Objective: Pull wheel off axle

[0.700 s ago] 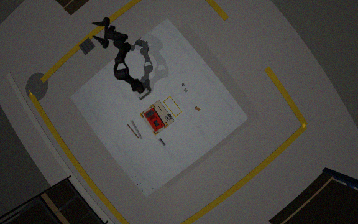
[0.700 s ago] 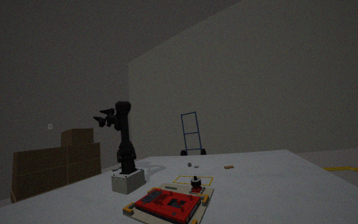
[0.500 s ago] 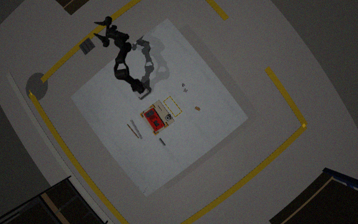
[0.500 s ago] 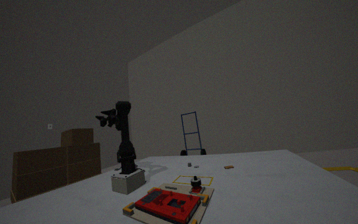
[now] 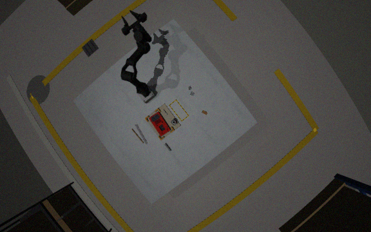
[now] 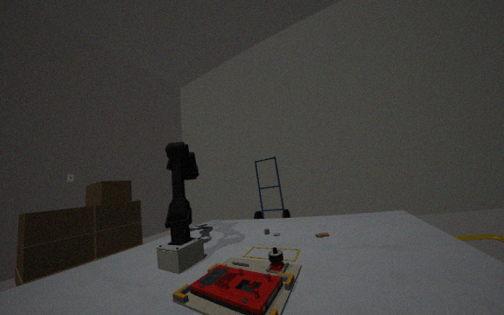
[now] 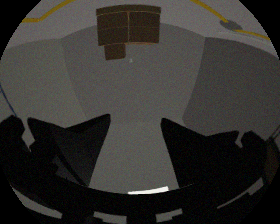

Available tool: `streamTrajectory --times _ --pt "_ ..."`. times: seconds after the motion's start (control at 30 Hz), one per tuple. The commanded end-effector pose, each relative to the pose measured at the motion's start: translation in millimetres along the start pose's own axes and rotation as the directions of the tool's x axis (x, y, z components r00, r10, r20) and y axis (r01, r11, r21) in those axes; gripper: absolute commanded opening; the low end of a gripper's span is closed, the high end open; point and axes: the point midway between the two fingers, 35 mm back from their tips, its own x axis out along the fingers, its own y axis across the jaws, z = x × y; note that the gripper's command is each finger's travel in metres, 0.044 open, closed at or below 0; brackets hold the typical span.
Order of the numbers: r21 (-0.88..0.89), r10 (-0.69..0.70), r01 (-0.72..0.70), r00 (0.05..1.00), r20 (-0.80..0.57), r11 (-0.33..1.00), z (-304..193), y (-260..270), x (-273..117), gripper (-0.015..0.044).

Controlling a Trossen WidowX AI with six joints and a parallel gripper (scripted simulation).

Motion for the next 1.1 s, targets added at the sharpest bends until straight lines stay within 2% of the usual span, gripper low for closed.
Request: streamTrajectory --times 0.0,0.27,0.4,0.53,0.67,0.83,0.93,1.07 --pt "0.218 0.196 -0.200 0.980 0.039 0.955 1.3 56.1 -38.8 0.0300" --pt "0.518 0.491 -0.458 0.867 0.081 0.723 -5.8 133.3 -112.7 0.0300" --pt "0.671 0.646 -0.535 0.756 0.107 0.514 -10.3 170.3 -167.1 0.0300" --pt "0.792 0.770 -0.535 0.623 0.136 0.294 -14.2 197.1 -225.1 0.0300" --pt "0.884 0.866 -0.460 0.471 0.167 0.080 -17.6 214.5 -287.3 0.0300" --pt "0.952 0.940 -0.273 0.268 0.212 -0.137 -20.4 221.9 -367.2 0.0300" --pt "0.966 0.960 -0.123 0.143 0.243 -0.226 -21.2 218.7 -415.2 0.0300" --pt "0.957 0.959 0.074 -0.018 0.282 -0.280 -22.7 204.4 -477.9 0.0300"
